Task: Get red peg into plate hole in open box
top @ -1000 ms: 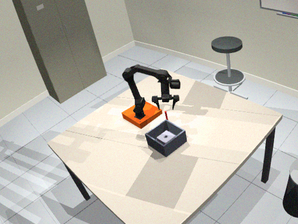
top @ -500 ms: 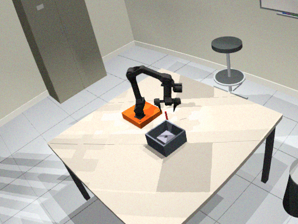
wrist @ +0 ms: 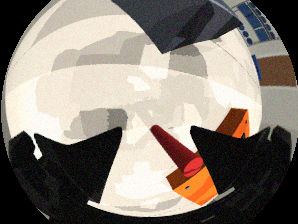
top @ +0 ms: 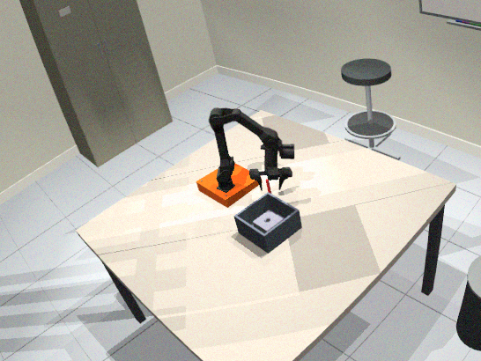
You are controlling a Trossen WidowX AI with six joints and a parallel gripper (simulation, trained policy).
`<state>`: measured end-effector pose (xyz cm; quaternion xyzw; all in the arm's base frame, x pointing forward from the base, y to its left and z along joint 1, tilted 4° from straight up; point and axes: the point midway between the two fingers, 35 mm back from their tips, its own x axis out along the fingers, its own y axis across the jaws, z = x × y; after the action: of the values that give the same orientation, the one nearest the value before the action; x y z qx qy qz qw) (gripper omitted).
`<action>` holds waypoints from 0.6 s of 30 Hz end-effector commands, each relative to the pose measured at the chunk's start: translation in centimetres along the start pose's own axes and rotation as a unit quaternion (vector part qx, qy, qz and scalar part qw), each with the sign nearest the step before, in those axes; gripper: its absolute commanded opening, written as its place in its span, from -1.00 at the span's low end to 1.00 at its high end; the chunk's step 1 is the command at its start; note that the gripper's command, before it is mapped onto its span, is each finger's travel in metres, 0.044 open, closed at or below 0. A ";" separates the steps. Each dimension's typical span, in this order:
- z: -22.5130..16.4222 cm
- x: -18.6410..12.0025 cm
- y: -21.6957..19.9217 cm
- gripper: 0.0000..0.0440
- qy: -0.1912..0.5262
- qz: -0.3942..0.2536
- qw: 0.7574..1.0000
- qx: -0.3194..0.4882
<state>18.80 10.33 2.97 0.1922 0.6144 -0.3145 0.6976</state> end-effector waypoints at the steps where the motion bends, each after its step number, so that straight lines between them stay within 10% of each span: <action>1: -0.2 0.9 -0.1 0.28 0.006 -0.008 1.000 -0.006; 12: -0.3 1.8 -0.6 -0.96 0.017 -0.038 0.999 -0.003; 18: 1.7 -0.3 -0.8 -1.00 -0.017 -0.037 0.999 -0.006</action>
<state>19.06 9.08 2.62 0.1627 0.6202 -0.3393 0.6883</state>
